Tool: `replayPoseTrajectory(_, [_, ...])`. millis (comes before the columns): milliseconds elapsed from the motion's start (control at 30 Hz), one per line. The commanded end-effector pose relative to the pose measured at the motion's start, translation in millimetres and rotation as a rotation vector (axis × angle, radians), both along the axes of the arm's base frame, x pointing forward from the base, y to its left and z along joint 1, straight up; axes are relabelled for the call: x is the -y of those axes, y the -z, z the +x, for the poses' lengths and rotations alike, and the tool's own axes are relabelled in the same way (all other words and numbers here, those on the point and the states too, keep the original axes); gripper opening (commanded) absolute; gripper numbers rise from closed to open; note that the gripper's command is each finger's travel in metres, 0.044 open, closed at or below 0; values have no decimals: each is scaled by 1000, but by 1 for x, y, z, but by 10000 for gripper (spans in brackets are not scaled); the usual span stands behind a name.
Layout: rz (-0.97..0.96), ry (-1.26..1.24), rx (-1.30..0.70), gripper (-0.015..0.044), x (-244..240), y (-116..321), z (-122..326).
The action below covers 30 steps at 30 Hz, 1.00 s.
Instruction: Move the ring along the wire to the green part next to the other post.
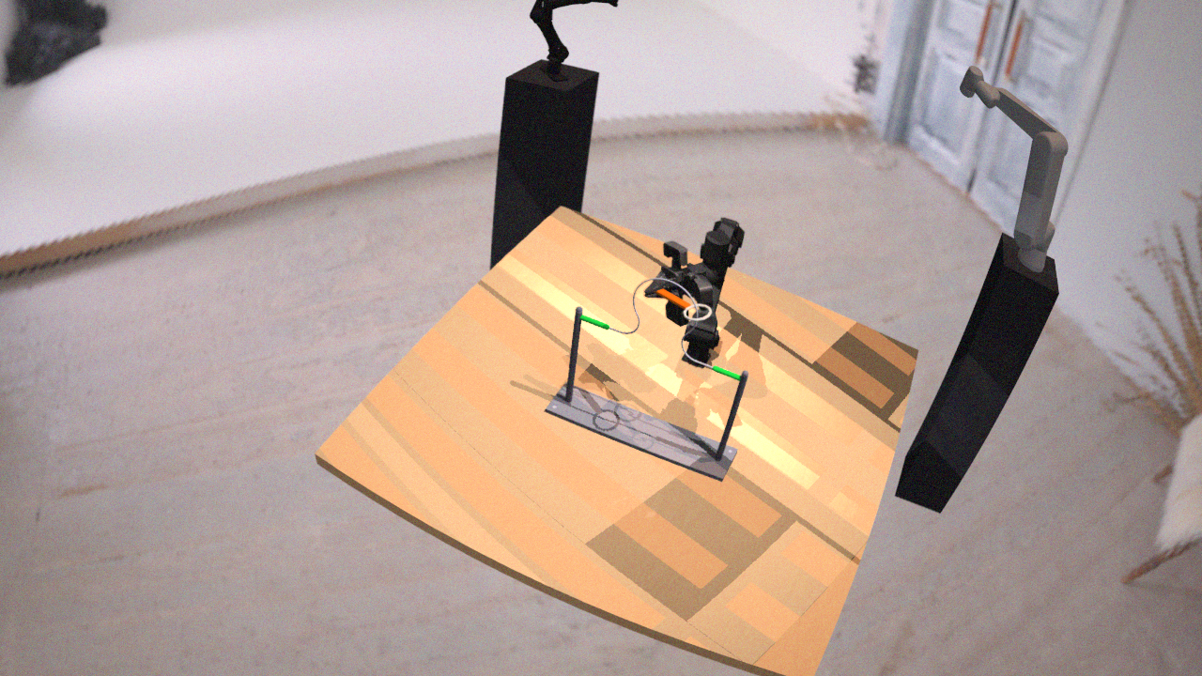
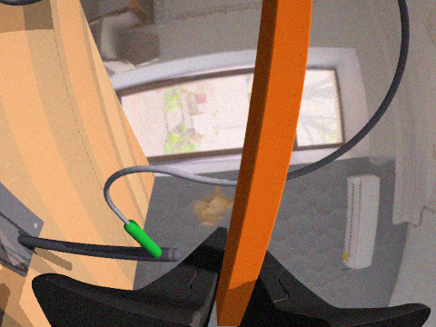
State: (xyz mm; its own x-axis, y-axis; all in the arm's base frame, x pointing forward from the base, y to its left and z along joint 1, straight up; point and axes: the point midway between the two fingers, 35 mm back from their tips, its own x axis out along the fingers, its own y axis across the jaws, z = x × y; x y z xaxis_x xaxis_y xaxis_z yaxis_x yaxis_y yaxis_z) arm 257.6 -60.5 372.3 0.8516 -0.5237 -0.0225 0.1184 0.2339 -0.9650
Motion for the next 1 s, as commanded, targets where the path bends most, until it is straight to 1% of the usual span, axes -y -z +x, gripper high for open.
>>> replayPoseTrajectory(0, [-53, 5, 0, -150, 1, -1, -2])
replayPoseTrajectory(967, [-458, 11, 10, -150, 3, -19, -2])
